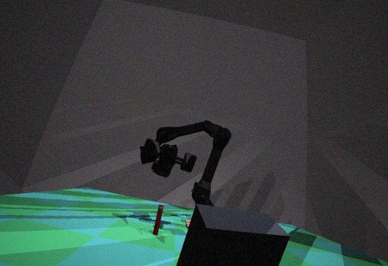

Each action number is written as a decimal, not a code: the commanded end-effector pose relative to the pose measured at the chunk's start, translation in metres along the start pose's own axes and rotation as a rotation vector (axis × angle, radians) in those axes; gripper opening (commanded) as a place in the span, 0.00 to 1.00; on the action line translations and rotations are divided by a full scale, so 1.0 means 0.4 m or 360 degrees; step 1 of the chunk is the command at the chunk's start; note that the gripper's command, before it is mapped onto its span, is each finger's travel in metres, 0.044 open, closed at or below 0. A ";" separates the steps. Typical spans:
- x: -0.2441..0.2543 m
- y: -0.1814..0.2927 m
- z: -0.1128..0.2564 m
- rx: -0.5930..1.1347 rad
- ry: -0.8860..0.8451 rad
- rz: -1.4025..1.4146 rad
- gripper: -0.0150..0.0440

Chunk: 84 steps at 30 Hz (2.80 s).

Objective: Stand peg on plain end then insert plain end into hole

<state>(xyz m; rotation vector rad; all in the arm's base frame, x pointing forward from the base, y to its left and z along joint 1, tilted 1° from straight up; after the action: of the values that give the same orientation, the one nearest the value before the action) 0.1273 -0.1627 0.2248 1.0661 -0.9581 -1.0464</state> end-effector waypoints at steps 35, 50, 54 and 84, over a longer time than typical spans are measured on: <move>-0.042 -0.058 -0.119 -0.1461 0.0567 -0.0154 1.00; 0.001 -0.042 -0.177 -0.2095 0.0219 0.0033 1.00; 0.002 -0.042 -0.177 -0.2101 0.0213 0.0036 1.00; -0.004 -0.146 -0.206 -0.2101 0.0214 0.0036 1.00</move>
<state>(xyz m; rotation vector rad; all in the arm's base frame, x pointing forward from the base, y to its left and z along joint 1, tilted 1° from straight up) 0.1950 -0.1526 0.1578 0.0139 -0.0437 -1.2363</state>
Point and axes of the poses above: the point midway between the two fingers, 35 mm back from their tips, its own z axis back along the fingers, its own x axis across the jaws, y = z × x, the point moved 4 cm from there along z, back along the fingers, and after that the axes turned 2 degrees about -z, right-handed, at the moved point
